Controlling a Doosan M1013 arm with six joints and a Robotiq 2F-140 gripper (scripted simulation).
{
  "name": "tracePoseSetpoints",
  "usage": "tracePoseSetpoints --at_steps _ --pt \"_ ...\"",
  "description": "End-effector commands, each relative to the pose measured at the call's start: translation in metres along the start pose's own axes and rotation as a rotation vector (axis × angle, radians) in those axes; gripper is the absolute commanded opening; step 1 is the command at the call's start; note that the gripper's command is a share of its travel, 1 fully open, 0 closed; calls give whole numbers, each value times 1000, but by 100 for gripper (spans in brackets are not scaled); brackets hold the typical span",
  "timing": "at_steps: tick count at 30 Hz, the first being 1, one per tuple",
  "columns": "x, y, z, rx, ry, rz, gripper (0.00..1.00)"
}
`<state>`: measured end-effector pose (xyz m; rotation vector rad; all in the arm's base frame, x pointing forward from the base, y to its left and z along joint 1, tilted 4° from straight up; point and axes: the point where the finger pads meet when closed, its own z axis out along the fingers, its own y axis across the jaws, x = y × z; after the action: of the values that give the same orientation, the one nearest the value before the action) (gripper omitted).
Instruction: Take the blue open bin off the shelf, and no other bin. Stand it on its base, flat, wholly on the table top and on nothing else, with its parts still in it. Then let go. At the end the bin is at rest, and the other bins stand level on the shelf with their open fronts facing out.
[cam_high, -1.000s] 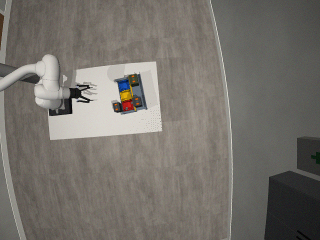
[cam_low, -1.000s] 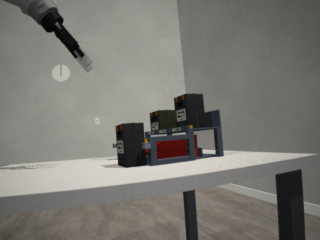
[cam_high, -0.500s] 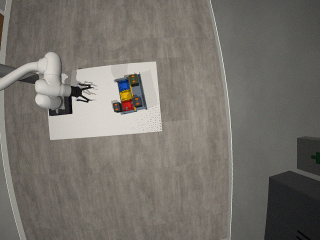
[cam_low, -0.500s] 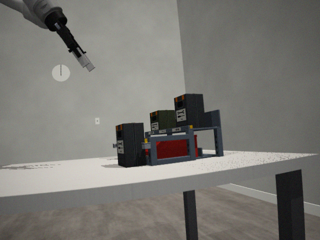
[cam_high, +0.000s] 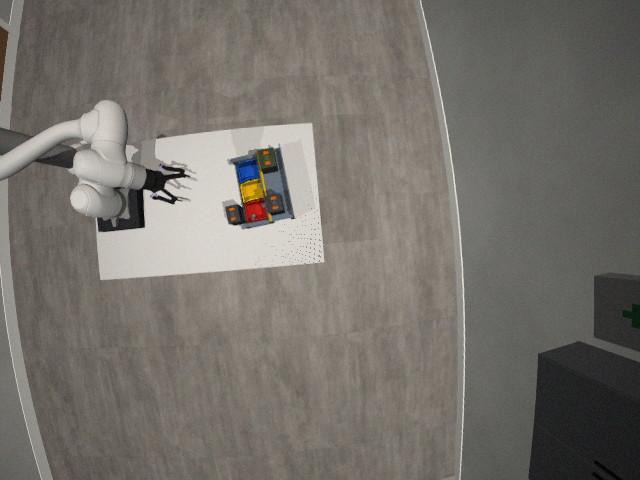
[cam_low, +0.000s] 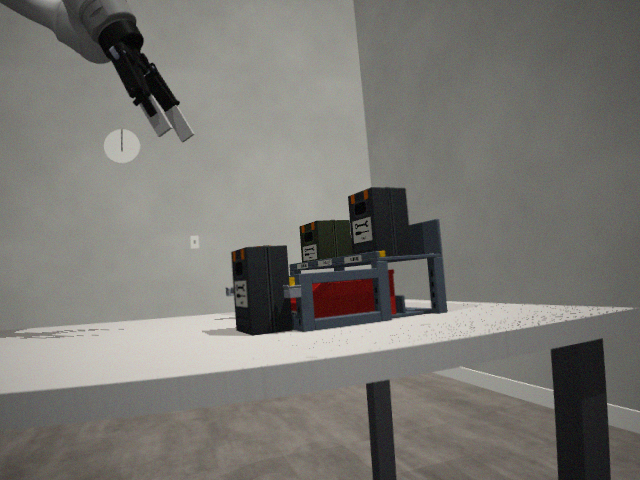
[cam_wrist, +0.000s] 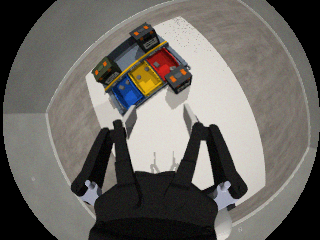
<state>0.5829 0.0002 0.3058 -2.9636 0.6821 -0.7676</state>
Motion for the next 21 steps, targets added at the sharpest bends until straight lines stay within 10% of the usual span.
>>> tracePoseSetpoints --at_steps 1,21 --pt "0 1 0 -52 -46 130 57" --pt "0 1 0 -184 -162 449 57"
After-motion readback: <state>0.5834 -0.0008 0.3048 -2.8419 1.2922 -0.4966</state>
